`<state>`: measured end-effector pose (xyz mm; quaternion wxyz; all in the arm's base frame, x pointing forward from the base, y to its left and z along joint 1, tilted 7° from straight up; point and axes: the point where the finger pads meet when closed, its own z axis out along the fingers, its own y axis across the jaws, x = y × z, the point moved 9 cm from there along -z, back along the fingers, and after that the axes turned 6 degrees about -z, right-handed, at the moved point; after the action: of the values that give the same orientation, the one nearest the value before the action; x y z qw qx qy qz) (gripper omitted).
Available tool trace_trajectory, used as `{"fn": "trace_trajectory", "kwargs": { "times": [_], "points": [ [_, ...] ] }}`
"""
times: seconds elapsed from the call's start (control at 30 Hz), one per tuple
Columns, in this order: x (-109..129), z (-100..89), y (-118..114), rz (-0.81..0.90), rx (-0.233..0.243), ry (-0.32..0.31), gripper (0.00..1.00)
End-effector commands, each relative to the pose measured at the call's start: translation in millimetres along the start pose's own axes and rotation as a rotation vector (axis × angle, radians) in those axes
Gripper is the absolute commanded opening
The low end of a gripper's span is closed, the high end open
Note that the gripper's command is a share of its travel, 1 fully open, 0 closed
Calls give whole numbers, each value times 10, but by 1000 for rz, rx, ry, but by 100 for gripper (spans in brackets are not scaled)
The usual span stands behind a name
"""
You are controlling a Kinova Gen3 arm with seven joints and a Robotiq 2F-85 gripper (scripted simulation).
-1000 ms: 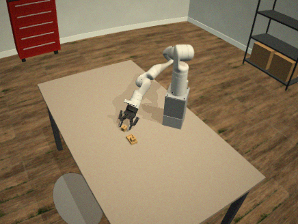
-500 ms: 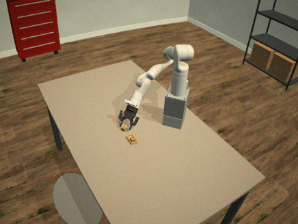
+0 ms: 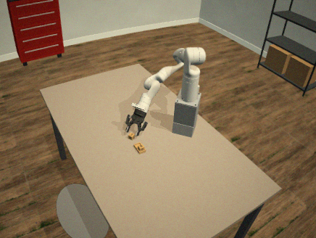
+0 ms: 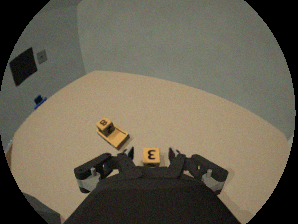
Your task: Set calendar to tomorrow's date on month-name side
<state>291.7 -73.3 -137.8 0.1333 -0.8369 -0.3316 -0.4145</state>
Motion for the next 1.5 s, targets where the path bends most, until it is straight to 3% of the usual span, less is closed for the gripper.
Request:
{"fn": "trace_trajectory", "kwargs": {
  "times": [0.0,0.33,0.97,1.47],
  "points": [
    [64,-76,12,-6,-2,1,67],
    [287,-301,34,-6,-2,1,67],
    [347,-353,37,-6,1,-4,67],
    [460,-318,18,-9,40,-120,67]
  ]
}}
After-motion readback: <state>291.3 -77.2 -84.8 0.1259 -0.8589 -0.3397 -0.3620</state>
